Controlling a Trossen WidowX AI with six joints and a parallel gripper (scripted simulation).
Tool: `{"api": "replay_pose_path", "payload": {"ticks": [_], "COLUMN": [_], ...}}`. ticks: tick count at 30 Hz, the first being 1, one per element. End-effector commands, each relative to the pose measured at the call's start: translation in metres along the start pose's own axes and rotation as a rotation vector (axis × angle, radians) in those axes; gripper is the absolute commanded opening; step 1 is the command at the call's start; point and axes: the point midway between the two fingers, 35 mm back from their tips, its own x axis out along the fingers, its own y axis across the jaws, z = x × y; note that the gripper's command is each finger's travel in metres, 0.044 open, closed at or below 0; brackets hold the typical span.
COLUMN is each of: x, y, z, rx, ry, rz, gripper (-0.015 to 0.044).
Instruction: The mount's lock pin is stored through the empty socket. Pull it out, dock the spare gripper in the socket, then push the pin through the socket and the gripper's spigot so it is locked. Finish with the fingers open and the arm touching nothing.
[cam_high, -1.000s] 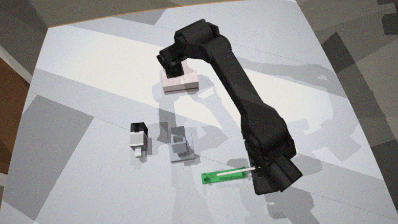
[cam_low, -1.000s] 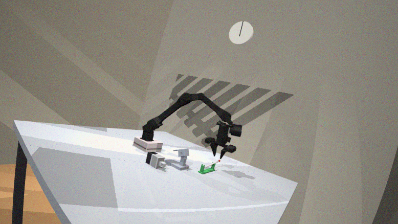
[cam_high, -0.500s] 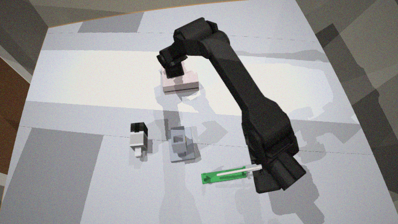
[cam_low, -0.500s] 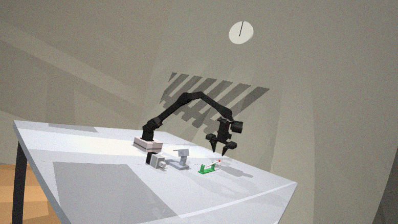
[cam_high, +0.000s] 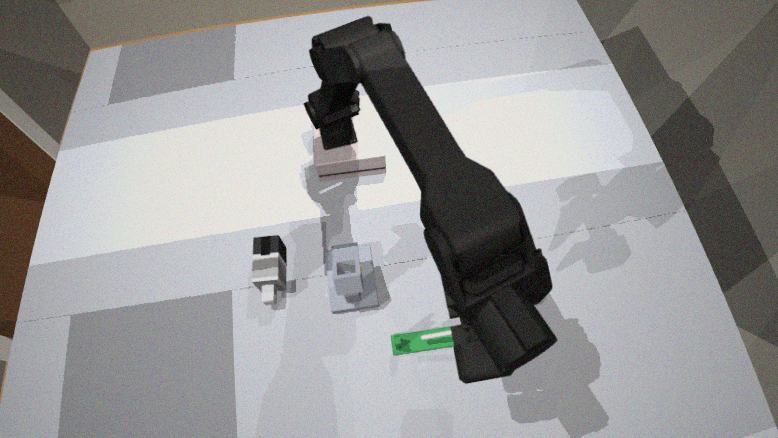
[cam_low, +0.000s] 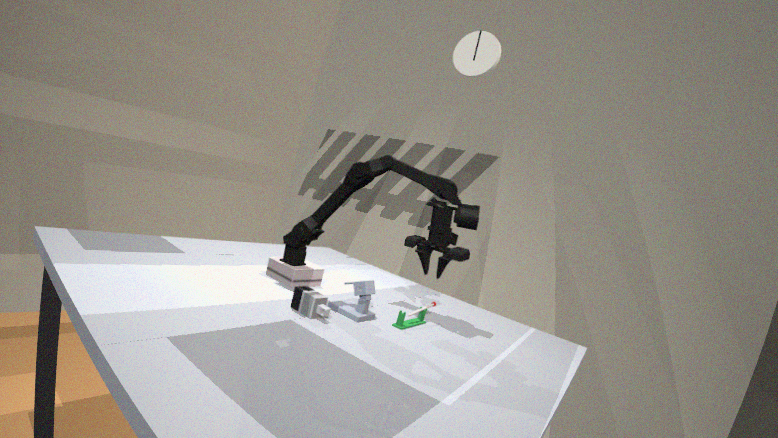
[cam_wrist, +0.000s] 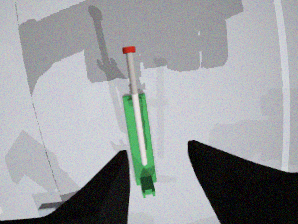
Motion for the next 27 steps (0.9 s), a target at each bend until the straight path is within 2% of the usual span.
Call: {"api": "replay_pose_path", "payload": {"ticks": [1,4,27], "x": [0.034,0.064,0.095], "y": [0.005,0.009,0.007], "z": [-0.005,-0.009,-0.015], "rx": [-0.007,-0.007,-0.007], "ry": [0.016,0.016,0.016], "rz": [0.031,0.031,0.031], "gripper": [0.018,0.018,0.018]}}
